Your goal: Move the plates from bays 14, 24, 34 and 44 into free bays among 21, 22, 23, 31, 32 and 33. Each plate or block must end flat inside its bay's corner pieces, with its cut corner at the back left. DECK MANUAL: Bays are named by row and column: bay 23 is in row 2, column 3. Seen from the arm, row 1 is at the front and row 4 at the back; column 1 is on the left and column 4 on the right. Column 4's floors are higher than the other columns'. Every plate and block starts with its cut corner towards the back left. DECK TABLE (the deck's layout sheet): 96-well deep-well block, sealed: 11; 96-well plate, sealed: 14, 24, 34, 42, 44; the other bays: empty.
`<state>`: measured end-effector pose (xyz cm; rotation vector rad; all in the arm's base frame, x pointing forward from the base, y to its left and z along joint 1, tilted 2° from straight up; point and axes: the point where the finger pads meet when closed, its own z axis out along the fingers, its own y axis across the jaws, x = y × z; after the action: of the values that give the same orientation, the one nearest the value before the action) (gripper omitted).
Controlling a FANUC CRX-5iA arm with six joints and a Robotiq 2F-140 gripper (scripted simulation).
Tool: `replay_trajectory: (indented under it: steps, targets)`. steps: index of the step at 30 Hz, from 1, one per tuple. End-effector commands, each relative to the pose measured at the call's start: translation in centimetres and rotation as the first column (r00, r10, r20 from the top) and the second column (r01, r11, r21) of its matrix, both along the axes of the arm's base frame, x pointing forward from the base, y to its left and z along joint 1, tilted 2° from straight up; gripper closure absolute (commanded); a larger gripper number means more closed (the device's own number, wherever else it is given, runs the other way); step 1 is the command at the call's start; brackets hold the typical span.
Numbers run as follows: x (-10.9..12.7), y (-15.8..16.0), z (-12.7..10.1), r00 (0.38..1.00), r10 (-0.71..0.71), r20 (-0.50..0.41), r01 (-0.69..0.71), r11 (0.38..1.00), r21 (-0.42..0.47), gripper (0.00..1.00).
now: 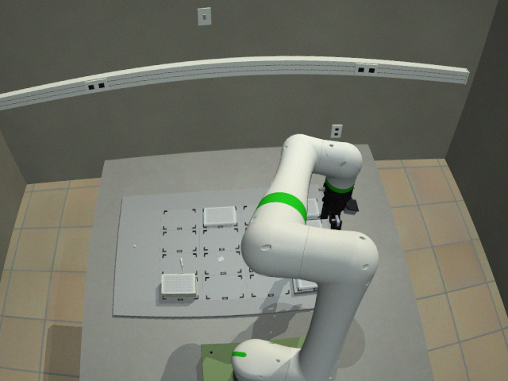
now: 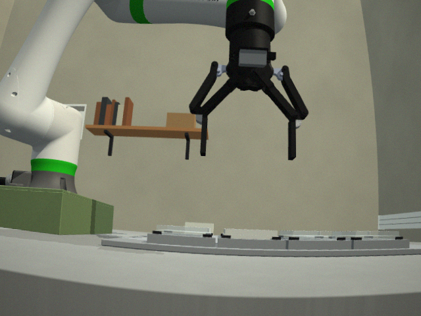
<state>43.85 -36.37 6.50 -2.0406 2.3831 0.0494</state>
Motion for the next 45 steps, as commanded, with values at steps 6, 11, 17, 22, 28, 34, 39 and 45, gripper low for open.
replay_trajectory:
  steps: [6, 11, 17, 22, 28, 34, 39, 45]
  targets:
    - [0.2, 1.1, 0.0, 1.000, 0.000, 0.002, 0.000, 1.000, -0.002, 0.00]
    - [0.5, 3.1, -0.1, 1.000, 0.000, 0.002, 0.000, 1.000, -0.002, 0.00]
    - [0.8, 4.7, -0.2, 1.000, 0.000, 0.002, 0.000, 1.000, -0.002, 0.00]
    - [1.1, 6.7, -0.3, 1.000, 0.000, 0.002, 0.000, 1.000, -0.001, 0.00]
    - [1.5, 9.0, -0.5, 1.000, 0.000, 0.002, 0.000, 1.000, -0.001, 0.00]
    - [1.7, 10.6, -0.6, 1.000, 0.000, 0.002, 0.000, 1.000, -0.001, 0.00]
    - [2.0, 12.6, -0.7, 1.000, 0.000, 0.002, 0.000, 1.000, -0.001, 0.00]
    - [2.4, 14.9, -0.9, 1.000, 0.000, 0.002, 0.000, 1.000, -0.001, 0.00]
